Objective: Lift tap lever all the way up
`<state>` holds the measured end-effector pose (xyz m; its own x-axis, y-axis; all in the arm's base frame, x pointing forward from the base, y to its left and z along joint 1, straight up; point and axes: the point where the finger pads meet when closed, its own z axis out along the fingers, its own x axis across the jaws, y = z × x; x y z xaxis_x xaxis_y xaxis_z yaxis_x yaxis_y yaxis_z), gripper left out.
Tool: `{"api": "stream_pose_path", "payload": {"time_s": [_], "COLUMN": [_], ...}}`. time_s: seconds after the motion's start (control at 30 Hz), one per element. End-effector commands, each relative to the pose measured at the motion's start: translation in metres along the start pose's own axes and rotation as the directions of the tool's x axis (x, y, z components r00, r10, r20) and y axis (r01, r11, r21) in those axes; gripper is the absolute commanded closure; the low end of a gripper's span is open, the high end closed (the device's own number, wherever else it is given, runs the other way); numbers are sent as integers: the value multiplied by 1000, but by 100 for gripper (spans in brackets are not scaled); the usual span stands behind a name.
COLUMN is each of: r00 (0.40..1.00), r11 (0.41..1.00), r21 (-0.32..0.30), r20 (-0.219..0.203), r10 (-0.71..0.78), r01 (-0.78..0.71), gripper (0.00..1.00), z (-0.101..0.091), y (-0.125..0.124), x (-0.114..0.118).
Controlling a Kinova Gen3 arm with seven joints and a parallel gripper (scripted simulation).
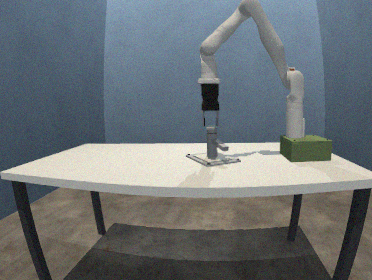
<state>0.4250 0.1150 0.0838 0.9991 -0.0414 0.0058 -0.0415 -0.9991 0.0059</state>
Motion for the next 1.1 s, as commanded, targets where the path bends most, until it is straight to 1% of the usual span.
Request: {"api": "stream_pose_path", "payload": {"time_s": [0.0, 0.7, 1.07], "r00": [1000, 1000, 1000], "r11": [1000, 1000, 1000], "r21": [6, 6, 6], "r20": [0, 0, -1], "r10": [0, 0, 0], "r01": [0, 0, 0], "gripper": [0, 0, 0], "z": [5, 23, 26], "y": [-4, -4, -4], "x": [-1, -1, 0]}}
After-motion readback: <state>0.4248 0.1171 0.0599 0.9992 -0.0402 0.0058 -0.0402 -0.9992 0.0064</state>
